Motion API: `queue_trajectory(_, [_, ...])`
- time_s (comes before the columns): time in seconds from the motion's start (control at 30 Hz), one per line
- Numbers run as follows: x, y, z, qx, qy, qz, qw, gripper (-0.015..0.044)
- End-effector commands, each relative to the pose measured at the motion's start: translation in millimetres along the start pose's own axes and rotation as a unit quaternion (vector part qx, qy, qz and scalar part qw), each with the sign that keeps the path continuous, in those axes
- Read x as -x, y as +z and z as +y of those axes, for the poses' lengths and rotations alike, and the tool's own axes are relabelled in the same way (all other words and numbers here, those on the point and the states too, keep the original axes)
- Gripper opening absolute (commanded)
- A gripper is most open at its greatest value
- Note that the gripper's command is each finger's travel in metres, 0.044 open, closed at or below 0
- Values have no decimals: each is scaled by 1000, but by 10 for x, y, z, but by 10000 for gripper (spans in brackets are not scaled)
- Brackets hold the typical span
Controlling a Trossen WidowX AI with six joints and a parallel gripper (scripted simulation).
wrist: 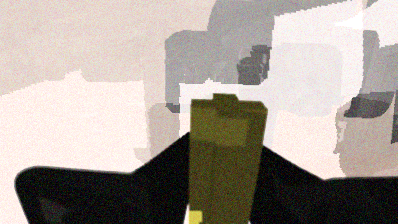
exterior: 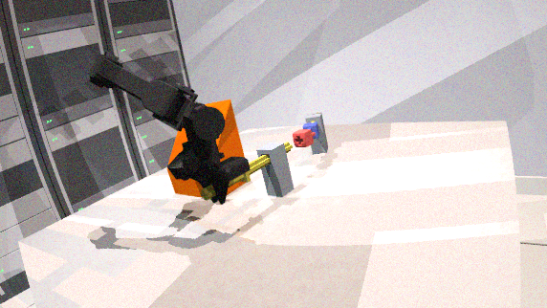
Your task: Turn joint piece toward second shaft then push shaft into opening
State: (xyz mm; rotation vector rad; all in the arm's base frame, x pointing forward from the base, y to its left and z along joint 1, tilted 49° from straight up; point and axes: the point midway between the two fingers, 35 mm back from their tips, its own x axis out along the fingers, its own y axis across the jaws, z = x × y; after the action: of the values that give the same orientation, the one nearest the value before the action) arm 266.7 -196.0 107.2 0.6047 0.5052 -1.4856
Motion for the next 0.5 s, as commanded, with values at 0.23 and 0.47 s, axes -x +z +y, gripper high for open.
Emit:
queue_trajectory(0.23, [-4,-9,-2,1,0,1,1000,67])
queue_trajectory(0.47, [-1,-2,-2,1,0,0,1000,27])
